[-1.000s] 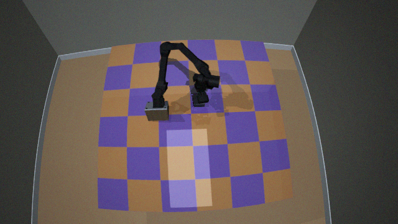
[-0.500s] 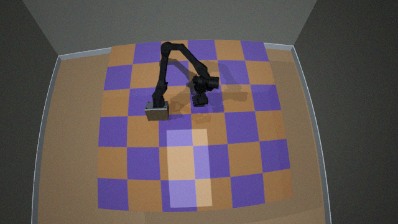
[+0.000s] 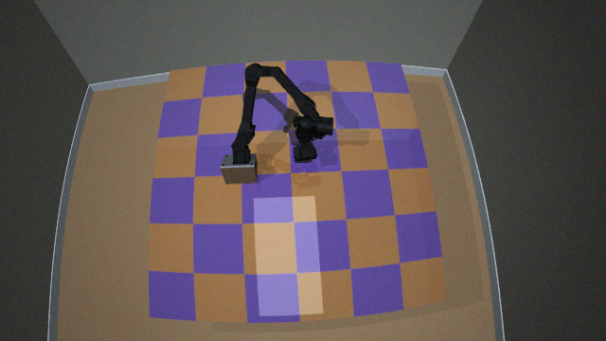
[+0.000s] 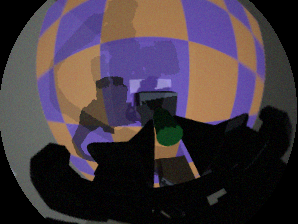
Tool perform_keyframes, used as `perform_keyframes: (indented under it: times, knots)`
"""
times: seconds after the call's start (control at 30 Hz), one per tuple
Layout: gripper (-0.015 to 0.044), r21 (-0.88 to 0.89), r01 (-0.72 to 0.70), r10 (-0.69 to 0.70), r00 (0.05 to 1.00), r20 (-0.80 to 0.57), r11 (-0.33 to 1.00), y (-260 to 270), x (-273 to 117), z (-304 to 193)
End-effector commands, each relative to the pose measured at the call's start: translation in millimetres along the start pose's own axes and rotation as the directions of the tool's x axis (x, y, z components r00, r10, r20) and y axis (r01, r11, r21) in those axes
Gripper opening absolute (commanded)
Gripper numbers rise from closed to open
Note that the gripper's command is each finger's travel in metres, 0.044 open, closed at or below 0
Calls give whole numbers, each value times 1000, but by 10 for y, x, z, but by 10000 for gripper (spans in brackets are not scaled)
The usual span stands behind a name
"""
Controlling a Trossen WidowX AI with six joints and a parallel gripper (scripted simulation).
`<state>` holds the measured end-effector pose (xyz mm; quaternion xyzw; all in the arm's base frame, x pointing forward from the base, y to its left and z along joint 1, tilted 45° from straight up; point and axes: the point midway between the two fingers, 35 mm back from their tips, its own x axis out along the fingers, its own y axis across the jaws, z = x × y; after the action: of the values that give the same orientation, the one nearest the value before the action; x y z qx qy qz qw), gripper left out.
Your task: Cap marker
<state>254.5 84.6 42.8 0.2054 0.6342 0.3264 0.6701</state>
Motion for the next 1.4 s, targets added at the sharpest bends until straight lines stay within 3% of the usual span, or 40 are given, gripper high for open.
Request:
perform_keyframes:
  times: [0.0,0.27,0.37,0.53,0.7,0.87,1.23,1.37]
  knots:
    - [236,0,0,0,1000,0,1000,0,-1,0]
    - [440,0,0,0,1000,0,1000,0,-1,0]
    - [440,0,3,-3,1000,0,1000,-10,-94,12]
    - [440,1,3,-3,1000,-1,1000,-9,-726,3]
    - [440,1,2,-2,1000,-1,1000,-7,-750,-1]
    - [309,138,-1,1,1000,1,990,-11,-660,7]
    - [20,138,-1,1,1000,1,990,-11,-660,7]
    - [0,138,-1,1,1000,1,990,-11,-660,7]
